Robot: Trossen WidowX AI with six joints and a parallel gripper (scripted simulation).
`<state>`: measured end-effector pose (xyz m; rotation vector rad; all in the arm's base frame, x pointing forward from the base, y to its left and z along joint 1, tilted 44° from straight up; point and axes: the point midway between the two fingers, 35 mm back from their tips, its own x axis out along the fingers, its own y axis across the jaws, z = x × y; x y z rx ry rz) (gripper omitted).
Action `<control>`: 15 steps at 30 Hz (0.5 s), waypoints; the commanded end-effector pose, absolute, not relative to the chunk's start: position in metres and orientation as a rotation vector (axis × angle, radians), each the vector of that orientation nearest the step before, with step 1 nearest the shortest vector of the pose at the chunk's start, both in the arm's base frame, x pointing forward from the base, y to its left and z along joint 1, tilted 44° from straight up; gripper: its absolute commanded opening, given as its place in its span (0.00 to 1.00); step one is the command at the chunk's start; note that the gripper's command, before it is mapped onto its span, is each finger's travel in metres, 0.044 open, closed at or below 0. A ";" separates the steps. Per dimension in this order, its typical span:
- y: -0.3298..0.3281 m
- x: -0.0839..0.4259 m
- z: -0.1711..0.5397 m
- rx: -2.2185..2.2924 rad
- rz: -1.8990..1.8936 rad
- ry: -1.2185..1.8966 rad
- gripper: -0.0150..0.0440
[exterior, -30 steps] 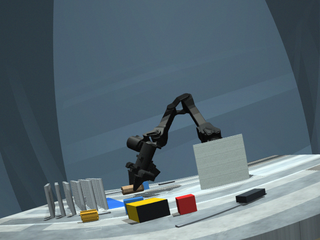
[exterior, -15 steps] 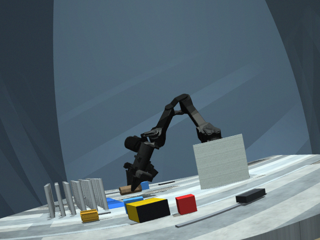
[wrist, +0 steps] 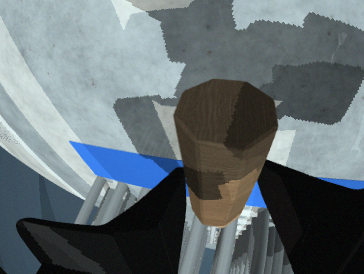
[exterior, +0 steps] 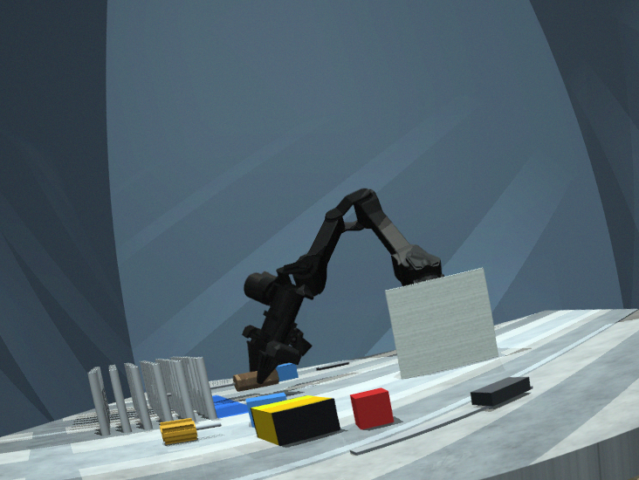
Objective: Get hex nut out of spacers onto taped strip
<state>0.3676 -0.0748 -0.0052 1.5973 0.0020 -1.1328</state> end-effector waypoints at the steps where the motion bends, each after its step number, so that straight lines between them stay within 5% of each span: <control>1: -0.073 0.372 -0.005 1.605 -1.129 -0.004 0.25; 15: -0.069 0.379 -0.009 1.605 -1.129 -0.004 0.25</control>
